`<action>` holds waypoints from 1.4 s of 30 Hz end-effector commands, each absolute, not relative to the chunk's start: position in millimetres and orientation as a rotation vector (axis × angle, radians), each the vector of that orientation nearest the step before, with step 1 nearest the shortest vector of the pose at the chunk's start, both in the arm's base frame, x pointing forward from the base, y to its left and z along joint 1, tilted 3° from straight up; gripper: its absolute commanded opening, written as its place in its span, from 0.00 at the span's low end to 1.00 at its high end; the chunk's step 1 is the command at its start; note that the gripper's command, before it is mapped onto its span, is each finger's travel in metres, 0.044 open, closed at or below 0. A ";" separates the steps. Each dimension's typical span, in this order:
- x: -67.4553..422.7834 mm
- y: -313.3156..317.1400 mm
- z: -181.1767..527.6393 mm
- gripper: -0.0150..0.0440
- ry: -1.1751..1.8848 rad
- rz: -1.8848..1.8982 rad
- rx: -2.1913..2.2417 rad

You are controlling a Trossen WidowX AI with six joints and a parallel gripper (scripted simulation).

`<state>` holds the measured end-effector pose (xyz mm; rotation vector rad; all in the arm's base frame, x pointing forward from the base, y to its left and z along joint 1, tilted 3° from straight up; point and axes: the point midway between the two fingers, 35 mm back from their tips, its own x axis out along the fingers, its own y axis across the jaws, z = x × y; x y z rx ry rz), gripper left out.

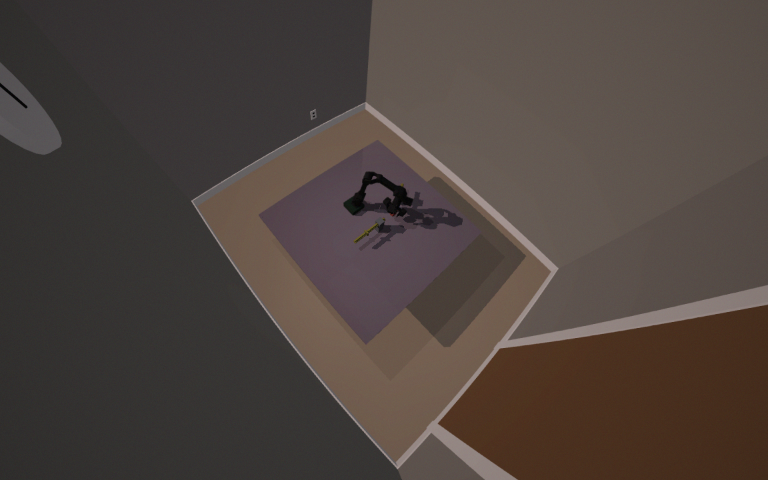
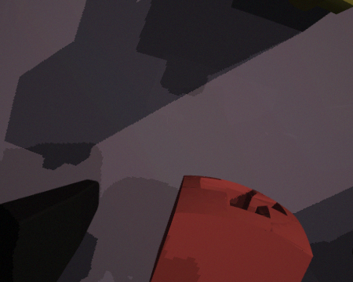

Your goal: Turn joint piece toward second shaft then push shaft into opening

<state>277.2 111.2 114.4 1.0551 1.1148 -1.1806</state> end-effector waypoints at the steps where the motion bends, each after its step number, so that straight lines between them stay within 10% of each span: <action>1: 278.6 111.5 129.7 1.00 1.184 -1.076 0.976; 42: 265.8 99.0 233.8 1.00 1.462 -0.231 0.285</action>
